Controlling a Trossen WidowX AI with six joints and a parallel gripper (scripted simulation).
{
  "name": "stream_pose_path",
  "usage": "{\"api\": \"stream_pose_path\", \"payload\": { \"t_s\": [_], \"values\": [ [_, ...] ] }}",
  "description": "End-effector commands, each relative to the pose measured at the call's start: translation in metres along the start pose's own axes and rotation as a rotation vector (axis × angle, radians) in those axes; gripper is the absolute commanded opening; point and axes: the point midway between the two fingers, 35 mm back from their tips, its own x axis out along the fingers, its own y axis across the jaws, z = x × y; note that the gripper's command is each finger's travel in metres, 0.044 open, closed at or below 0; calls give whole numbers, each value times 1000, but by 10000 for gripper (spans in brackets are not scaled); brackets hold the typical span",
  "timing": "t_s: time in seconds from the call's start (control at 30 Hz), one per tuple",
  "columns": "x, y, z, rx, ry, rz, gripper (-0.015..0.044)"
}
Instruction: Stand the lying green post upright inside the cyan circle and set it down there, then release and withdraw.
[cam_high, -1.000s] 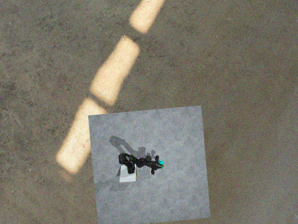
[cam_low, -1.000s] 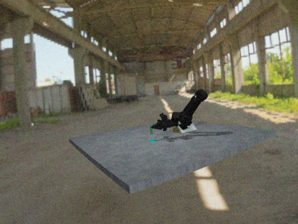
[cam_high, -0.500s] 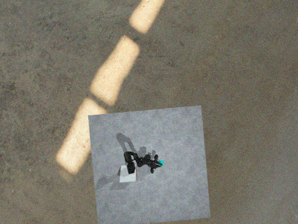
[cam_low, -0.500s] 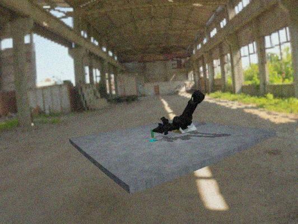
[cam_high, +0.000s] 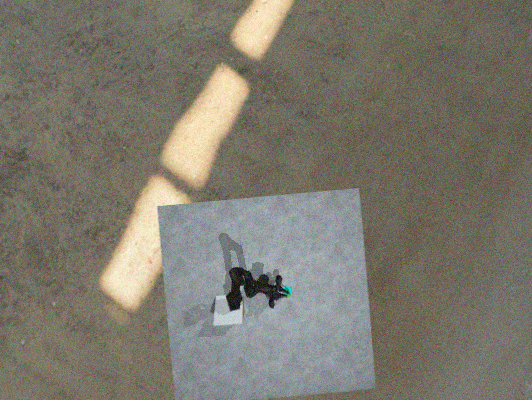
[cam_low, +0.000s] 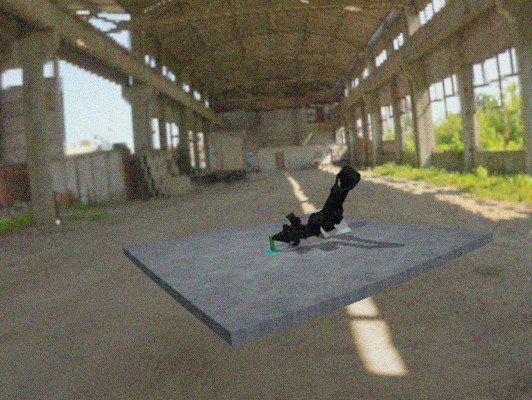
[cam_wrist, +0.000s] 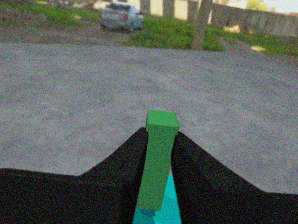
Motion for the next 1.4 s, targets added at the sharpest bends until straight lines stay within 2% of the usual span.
{"api": "stream_pose_path", "payload": {
  "t_s": [0.0, 0.13, 0.6, 0.63, 1.37],
  "values": [
    [0, -1, 0, 2, -2, -3, 23],
    [0, -1, 0, 2, -2, -3, 23],
    [0, -1, 0, 2, -2, -3, 390],
    [0, -1, 0, 2, -2, -3, 400],
    [-2, 3, 72, 2, -3, -9, 400]
  ]
}}
